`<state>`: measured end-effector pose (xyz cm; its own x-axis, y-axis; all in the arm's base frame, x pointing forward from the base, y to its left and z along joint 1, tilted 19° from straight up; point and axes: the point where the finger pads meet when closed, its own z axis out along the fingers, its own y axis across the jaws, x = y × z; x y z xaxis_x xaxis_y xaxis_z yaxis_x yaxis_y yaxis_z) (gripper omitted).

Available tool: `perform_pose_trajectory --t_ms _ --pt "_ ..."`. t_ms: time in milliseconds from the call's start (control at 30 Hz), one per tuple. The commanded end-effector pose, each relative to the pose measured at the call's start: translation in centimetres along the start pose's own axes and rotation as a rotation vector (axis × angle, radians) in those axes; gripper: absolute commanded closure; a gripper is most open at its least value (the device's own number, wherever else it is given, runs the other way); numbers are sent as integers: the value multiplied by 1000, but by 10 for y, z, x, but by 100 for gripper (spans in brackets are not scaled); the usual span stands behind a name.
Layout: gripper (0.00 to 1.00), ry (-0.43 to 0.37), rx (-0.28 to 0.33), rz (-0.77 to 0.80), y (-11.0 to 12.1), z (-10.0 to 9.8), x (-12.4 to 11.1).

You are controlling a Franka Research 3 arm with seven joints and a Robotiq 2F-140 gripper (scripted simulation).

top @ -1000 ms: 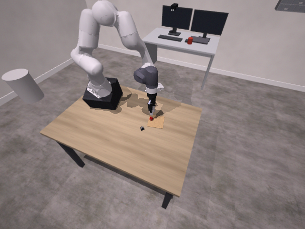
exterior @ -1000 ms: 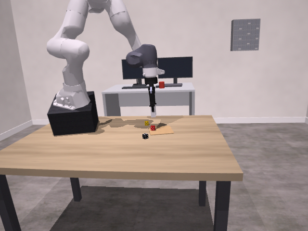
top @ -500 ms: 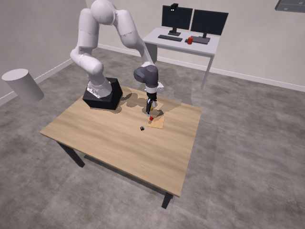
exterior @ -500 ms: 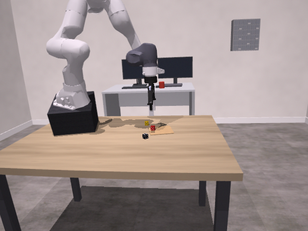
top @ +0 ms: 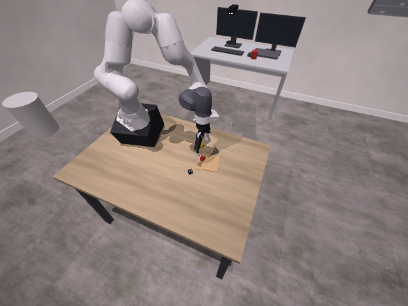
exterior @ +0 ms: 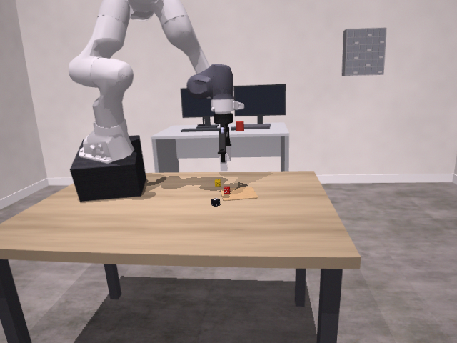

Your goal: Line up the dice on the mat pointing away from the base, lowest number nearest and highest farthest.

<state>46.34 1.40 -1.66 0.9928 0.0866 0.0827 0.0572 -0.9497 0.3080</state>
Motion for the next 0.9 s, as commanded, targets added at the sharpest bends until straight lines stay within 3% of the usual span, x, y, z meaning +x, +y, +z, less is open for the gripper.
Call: perform_pose_trajectory --t_ms 0,867 --pt "0 -6 -3 85 -2 1 -3" --pt "0 -24 -29 608 -18 6 -17"
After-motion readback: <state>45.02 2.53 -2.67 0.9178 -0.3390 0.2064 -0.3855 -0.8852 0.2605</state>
